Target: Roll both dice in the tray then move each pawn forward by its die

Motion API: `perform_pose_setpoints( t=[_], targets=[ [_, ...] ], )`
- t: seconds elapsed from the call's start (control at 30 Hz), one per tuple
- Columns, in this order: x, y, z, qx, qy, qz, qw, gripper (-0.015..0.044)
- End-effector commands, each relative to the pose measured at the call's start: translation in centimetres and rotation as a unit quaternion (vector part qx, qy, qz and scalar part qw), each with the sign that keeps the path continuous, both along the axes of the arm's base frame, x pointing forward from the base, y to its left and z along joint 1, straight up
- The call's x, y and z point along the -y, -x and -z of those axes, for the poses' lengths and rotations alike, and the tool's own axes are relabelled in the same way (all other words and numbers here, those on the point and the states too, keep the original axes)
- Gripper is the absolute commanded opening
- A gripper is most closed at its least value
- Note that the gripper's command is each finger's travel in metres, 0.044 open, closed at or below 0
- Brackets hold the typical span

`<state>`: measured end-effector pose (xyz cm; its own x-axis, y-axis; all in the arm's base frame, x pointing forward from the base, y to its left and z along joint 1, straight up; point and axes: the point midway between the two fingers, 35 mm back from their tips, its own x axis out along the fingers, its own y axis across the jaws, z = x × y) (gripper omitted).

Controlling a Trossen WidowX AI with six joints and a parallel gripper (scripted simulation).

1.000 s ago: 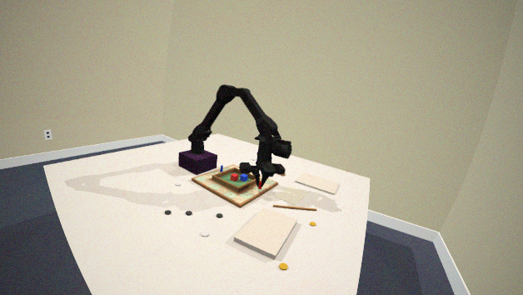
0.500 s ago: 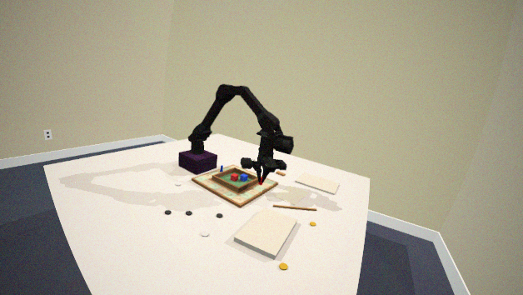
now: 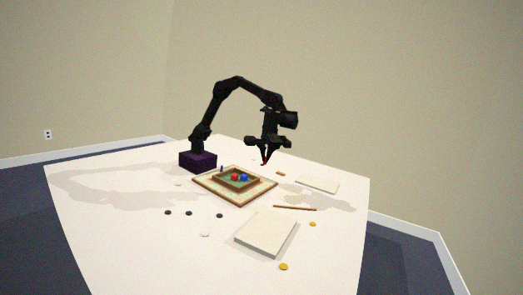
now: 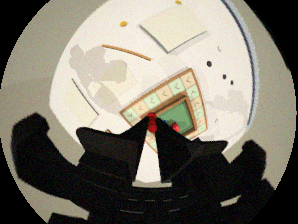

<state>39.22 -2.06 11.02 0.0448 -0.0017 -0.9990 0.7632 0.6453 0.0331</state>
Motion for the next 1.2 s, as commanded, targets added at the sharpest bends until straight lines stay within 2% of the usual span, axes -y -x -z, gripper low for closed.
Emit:
perform_pose_setpoints(
  t=[0.0,0.47,1.17],
  targets=[
    [-0.1,0.3,-1.2,-0.002,-0.002,0.003,1.000,0.0000],
    [-3.9,3.0,0.3,-0.003,-0.004,0.003,1.000,0.0000],
    [-9.1,9.7,3.6,-0.006,-0.007,0.003,1.000,0.0000]
  ],
)
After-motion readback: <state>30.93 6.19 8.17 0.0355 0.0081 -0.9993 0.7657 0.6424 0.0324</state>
